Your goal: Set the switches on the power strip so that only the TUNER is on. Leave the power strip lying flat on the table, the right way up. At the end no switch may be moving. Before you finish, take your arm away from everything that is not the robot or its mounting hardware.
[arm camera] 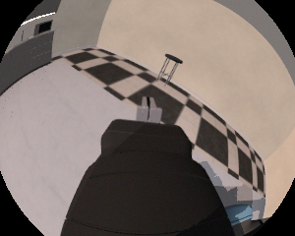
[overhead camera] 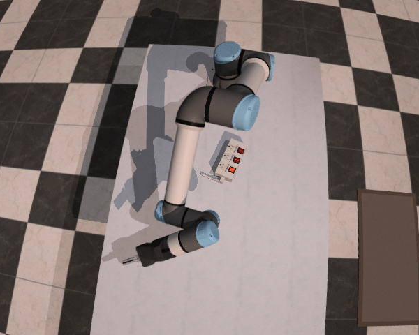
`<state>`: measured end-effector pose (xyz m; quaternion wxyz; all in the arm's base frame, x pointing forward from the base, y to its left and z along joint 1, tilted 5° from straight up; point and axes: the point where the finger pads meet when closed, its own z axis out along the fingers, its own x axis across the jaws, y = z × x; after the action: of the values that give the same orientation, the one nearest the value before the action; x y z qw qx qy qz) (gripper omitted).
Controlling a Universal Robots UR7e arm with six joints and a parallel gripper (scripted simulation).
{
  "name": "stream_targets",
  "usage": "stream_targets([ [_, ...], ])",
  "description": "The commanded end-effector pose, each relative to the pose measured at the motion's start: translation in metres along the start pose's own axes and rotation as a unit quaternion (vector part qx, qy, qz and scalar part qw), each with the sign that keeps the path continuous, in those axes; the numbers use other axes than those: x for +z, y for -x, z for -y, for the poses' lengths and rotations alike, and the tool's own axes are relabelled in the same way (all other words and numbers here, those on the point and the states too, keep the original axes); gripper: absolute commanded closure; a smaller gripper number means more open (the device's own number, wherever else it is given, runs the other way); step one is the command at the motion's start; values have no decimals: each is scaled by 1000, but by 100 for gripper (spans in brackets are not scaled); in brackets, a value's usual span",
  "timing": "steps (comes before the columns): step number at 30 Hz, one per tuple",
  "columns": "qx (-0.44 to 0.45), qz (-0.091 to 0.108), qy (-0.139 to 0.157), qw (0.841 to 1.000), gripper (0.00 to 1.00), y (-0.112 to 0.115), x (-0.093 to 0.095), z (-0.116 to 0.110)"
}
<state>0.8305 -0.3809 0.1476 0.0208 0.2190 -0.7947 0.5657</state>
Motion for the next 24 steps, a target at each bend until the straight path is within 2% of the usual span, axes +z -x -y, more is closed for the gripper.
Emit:
stream_targets([
  [1, 5, 10, 6, 1000, 100, 2, -7, 3],
  [7, 20, 39, 31, 999, 100, 7, -21, 1],
  [12, 42, 73, 70, 994, 100, 10, -44, -5],
  [14, 42, 73, 70, 994, 100, 10, -44, -5],
  [21, 87, 125, 160, 975, 100, 6, -96, -32],
  [24, 103, 136, 193, 966, 100, 1, -116, -45],
])
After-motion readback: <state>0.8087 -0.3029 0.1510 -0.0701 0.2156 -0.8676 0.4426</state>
